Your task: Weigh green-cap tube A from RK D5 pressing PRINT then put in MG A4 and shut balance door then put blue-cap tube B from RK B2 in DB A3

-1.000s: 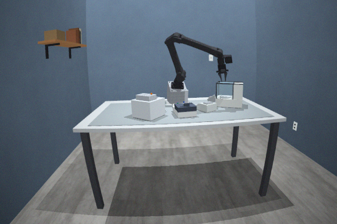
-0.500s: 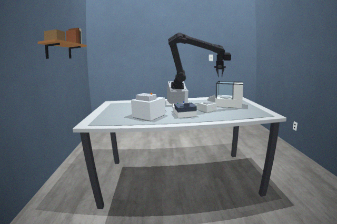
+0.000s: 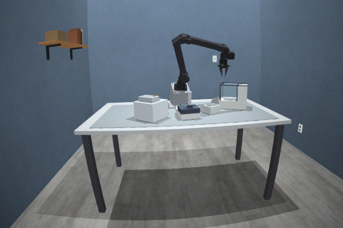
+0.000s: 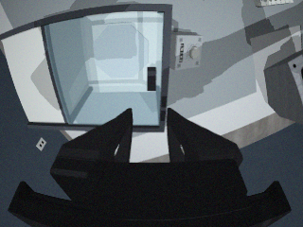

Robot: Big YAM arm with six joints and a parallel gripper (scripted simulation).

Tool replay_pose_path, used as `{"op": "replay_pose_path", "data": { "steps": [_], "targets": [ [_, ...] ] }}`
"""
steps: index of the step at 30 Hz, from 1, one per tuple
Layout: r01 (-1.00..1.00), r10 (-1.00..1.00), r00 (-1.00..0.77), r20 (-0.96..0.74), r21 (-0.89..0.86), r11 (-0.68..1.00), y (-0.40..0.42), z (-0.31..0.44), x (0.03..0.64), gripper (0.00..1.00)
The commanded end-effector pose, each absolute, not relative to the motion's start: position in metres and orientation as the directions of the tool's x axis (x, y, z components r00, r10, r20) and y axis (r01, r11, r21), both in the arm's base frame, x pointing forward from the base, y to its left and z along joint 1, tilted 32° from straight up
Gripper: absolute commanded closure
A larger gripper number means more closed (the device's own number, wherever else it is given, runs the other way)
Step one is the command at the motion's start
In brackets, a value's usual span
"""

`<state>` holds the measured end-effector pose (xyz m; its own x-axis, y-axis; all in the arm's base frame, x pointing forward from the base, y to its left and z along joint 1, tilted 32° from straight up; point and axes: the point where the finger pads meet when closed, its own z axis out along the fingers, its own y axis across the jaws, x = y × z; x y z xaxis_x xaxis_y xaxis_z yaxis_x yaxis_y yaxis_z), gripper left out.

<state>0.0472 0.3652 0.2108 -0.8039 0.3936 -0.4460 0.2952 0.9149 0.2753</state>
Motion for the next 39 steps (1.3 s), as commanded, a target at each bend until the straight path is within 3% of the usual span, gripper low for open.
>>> {"op": "replay_pose_path", "data": {
  "steps": [1,39],
  "targets": [
    [0.321,0.435,-0.794,-0.425,0.315,0.893,0.3658,0.2207,0.0521,0.7],
    [0.301,0.414,-0.803,-0.429,0.308,0.902,0.3702,0.2228,0.0487,0.7]
  ]
}}
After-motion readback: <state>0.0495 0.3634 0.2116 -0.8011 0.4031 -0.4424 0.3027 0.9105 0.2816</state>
